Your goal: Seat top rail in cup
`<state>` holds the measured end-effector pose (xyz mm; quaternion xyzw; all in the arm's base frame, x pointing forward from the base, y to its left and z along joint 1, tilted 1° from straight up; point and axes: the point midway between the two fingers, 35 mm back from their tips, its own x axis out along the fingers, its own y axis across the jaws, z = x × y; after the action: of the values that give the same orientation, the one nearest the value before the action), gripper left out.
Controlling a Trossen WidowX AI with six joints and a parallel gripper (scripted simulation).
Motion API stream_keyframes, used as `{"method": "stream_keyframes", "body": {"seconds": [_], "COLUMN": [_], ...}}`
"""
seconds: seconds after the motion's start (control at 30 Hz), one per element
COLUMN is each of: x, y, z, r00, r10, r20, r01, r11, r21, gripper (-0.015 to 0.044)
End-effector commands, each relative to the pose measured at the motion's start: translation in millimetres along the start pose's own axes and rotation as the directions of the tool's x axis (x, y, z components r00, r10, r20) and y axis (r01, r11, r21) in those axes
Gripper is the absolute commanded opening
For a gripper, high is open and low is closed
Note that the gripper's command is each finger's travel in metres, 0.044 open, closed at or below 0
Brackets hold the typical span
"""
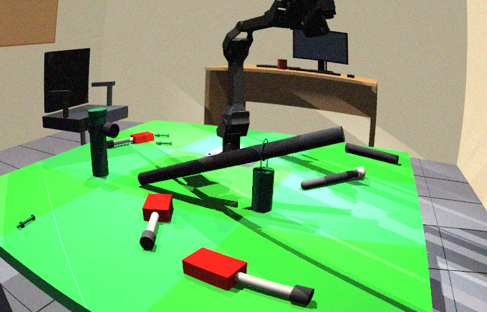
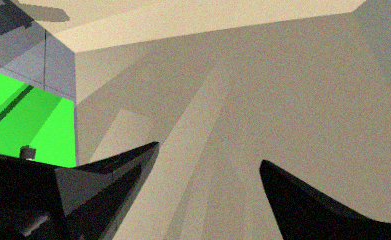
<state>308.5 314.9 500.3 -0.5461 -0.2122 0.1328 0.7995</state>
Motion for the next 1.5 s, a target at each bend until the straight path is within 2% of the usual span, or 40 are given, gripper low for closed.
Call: {"method": "stream_keyframes", "body": {"seconds": [0.0,0.23,0.47,0.63,0.83,0.97,1.03,1.47], "x": [1,11,-14,-54,-124,-179,-191,-193], "y": [1,25,52,69,86,95,96,96], "z": [-2,-105,-212,-280,-345,-371,-374,-378], "r00": [1.000,0.964,0.833,0.679,0.441,0.276,0.243,0.238], "r10": [0.004,0.173,0.370,0.509,0.670,0.766,0.785,0.787], "r20": [-0.005,-0.200,-0.410,-0.528,-0.598,-0.581,-0.570,-0.569], "r01": [-0.004,-0.138,-0.166,-0.060,0.233,0.491,0.546,0.523], "r11": [1.000,0.974,0.876,0.756,0.557,0.407,0.375,0.390], "r21": [0.003,0.178,0.453,0.652,0.797,0.770,0.749,0.758], "gripper": [0.0426,0.0440,0.0440,0.0440,0.0440,0.0440,0.0440,0.0440]}}
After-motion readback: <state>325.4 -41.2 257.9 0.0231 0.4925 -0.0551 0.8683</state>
